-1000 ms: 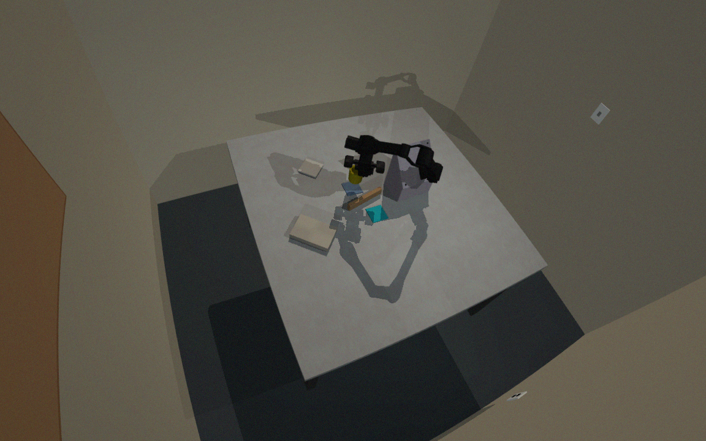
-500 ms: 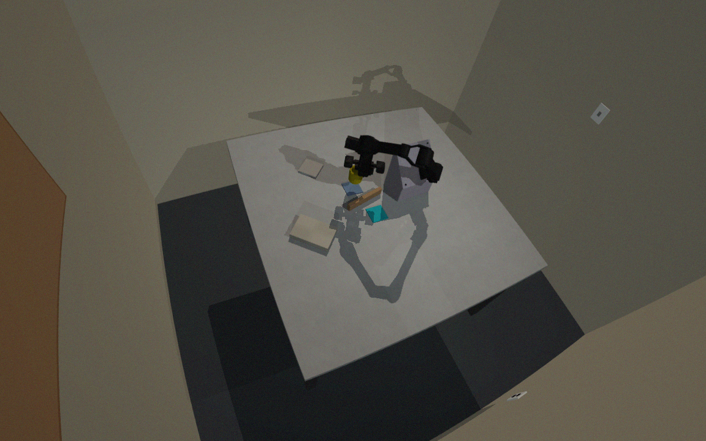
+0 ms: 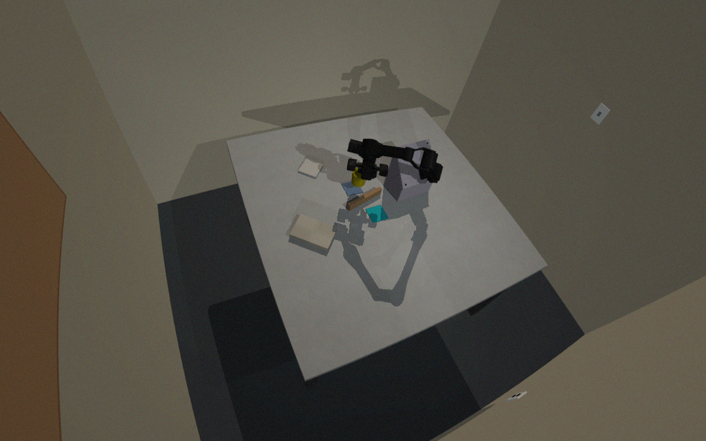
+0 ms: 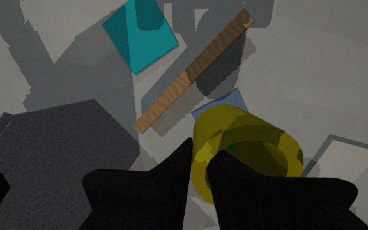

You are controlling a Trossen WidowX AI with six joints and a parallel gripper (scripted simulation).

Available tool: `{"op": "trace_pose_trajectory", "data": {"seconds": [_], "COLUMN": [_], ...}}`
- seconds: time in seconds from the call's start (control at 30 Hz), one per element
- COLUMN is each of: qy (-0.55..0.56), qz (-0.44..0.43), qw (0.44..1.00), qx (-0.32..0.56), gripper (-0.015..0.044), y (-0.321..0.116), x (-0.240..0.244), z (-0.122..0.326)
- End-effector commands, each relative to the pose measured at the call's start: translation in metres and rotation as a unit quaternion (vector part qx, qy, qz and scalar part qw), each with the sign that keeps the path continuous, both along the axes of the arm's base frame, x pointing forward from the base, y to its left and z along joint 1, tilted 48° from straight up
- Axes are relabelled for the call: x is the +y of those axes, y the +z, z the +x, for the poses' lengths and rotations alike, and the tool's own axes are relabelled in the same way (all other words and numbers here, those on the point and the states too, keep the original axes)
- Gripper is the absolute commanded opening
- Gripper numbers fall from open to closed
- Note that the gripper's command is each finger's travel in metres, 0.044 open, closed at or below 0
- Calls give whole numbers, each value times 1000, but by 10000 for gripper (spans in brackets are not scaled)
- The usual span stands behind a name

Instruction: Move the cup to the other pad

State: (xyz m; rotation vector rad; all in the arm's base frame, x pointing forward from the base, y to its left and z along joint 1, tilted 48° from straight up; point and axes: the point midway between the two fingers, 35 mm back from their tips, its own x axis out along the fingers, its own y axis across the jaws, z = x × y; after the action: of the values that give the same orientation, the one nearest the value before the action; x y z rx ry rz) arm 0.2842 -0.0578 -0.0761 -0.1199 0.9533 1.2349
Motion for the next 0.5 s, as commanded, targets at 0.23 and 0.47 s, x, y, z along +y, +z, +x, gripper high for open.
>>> {"op": "trace_pose_trajectory", "data": {"seconds": [0.23, 0.47], "qy": [-2, -2], "qz": [-1, -1], "qw": [1000, 1000], "qx": [-5, -5], "gripper": [0, 0], "y": [17, 27], "x": [13, 22], "z": [-3, -6]}}
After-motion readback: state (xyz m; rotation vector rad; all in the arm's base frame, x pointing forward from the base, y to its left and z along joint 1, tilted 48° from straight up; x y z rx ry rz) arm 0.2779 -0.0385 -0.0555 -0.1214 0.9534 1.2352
